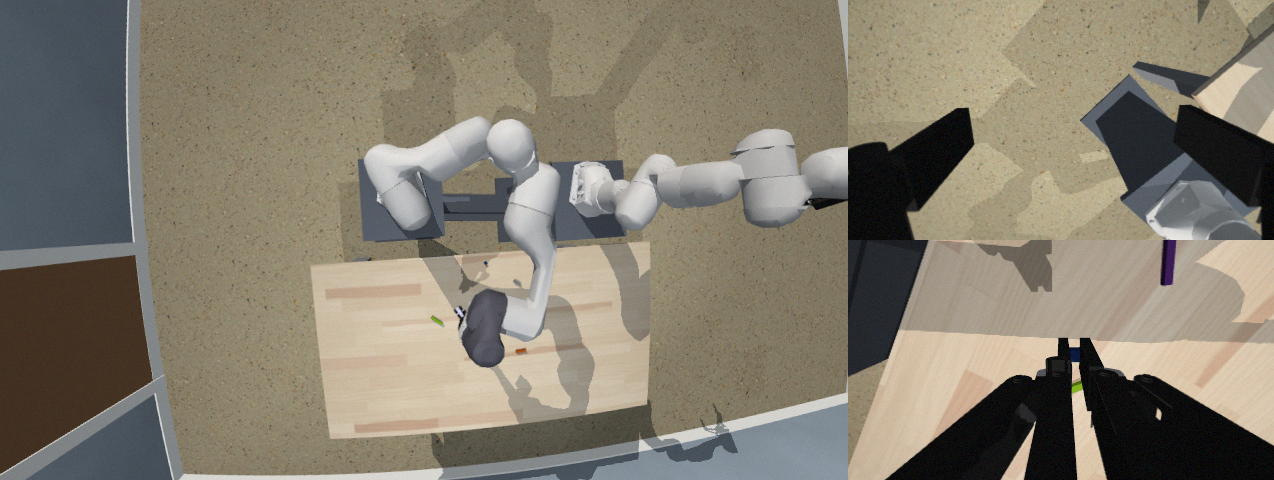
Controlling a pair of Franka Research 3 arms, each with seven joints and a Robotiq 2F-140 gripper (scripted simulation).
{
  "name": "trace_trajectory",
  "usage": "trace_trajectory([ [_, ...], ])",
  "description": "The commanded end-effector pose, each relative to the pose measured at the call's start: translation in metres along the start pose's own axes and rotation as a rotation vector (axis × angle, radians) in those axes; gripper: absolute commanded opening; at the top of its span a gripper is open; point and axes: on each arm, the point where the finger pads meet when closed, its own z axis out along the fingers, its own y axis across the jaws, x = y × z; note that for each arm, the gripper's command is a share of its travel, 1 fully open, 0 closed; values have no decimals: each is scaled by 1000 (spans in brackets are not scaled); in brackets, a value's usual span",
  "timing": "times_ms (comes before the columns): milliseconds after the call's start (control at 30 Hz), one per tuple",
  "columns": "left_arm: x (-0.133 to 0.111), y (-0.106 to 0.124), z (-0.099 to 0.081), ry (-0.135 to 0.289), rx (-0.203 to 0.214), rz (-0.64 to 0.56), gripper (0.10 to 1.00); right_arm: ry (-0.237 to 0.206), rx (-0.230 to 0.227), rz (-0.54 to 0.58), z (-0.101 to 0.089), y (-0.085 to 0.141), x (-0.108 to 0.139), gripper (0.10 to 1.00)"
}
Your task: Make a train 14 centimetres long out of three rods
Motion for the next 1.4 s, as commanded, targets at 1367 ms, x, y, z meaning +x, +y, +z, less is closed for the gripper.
trace_trajectory([
  [1367,-2,0,0,-5,1,3,1000,32,24,-419,14,93,210,124],
])
